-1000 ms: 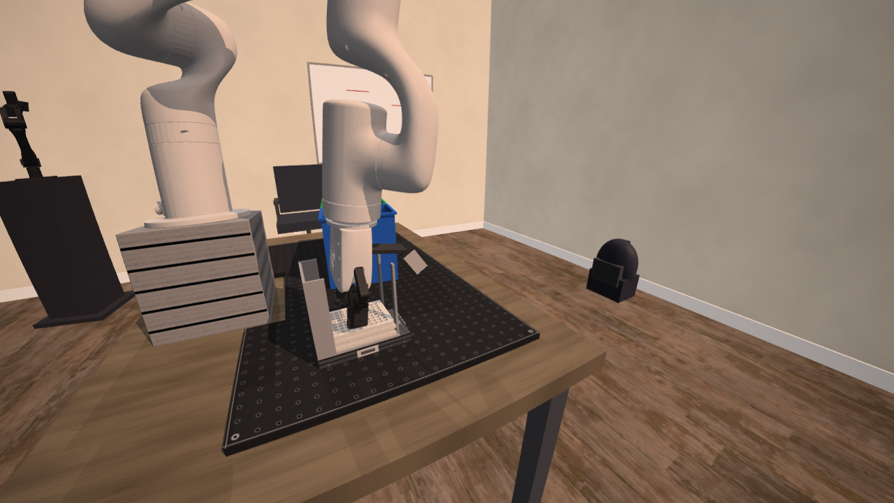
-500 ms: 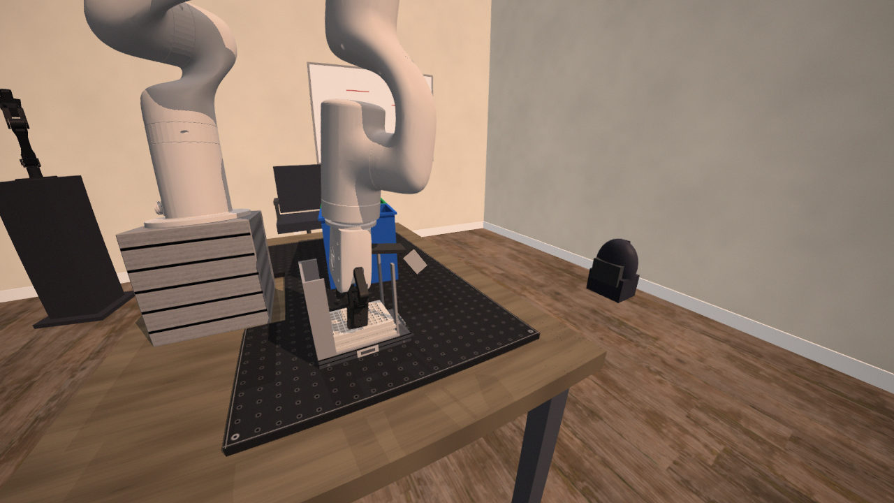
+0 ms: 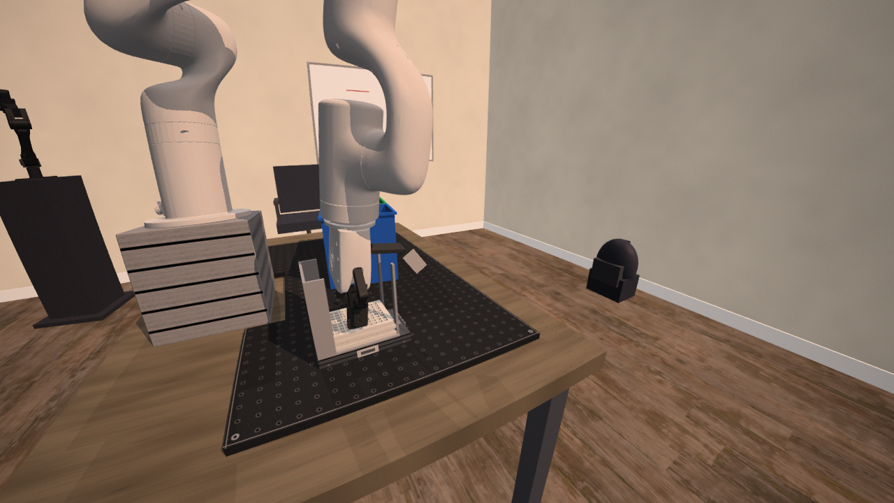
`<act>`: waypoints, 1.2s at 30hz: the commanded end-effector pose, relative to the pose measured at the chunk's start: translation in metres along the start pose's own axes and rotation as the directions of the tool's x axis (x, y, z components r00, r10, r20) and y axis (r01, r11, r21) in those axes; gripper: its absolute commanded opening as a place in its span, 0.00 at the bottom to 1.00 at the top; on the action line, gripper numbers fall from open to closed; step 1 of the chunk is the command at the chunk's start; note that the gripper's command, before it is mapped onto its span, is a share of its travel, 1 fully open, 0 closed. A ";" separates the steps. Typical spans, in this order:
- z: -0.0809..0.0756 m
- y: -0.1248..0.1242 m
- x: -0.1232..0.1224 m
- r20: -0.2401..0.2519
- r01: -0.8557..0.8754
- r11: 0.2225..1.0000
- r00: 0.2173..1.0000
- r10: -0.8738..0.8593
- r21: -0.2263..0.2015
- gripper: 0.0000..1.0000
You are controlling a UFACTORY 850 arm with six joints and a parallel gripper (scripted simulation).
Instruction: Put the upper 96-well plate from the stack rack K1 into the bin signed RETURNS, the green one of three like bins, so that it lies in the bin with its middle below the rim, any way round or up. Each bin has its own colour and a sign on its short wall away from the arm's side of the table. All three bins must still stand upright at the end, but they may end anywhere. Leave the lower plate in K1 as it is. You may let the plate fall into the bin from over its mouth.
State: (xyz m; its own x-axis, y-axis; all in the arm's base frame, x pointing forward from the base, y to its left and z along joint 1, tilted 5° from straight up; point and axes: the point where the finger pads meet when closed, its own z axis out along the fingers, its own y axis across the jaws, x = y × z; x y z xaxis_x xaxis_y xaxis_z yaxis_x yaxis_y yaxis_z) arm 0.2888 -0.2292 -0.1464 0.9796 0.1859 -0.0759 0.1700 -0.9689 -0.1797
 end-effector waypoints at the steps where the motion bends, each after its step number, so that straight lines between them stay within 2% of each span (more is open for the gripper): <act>1: 0.000 0.000 0.000 -0.080 -0.002 0.995 0.997 -0.006 -0.099 1.00; 18: 0.000 0.000 0.000 -0.080 -0.002 0.995 0.997 -0.006 -0.099 1.00; 36: 0.010 0.001 0.001 -0.080 -0.002 0.995 0.997 -0.006 -0.099 1.00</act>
State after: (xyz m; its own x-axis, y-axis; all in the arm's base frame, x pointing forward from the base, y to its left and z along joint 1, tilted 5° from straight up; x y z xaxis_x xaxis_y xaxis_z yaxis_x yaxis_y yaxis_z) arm 0.2887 -0.2285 -0.1543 0.9825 0.1812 -0.0437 0.1705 -0.9684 -0.1823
